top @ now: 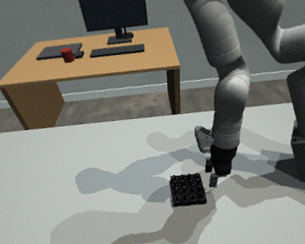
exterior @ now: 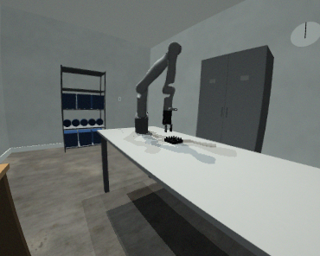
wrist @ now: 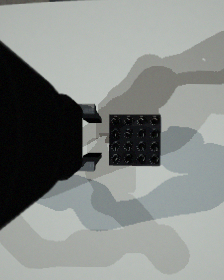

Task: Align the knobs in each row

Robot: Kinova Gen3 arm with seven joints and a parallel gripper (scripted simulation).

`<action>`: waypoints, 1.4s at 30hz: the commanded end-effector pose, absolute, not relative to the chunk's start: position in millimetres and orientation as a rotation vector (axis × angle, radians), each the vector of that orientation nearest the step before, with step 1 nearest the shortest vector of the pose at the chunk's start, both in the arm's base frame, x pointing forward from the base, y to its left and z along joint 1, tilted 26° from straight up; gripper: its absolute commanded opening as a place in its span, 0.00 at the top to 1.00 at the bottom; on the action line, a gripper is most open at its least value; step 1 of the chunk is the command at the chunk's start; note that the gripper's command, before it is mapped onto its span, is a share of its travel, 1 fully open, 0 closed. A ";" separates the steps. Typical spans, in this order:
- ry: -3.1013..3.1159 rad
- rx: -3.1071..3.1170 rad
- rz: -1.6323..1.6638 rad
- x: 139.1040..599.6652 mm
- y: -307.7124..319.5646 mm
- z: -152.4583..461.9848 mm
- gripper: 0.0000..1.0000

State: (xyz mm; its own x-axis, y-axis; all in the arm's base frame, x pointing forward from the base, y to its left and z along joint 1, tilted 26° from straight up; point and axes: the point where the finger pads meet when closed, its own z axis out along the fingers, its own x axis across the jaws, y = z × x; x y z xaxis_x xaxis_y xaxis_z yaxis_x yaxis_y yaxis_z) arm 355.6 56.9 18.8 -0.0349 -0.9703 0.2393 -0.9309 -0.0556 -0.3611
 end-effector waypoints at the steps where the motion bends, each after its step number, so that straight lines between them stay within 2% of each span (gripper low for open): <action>1: 2.093 -2.117 -0.664 355.7 57.2 19.1 0.00; 42: 2.100 -2.118 -0.670 357.9 53.2 21.5 0.00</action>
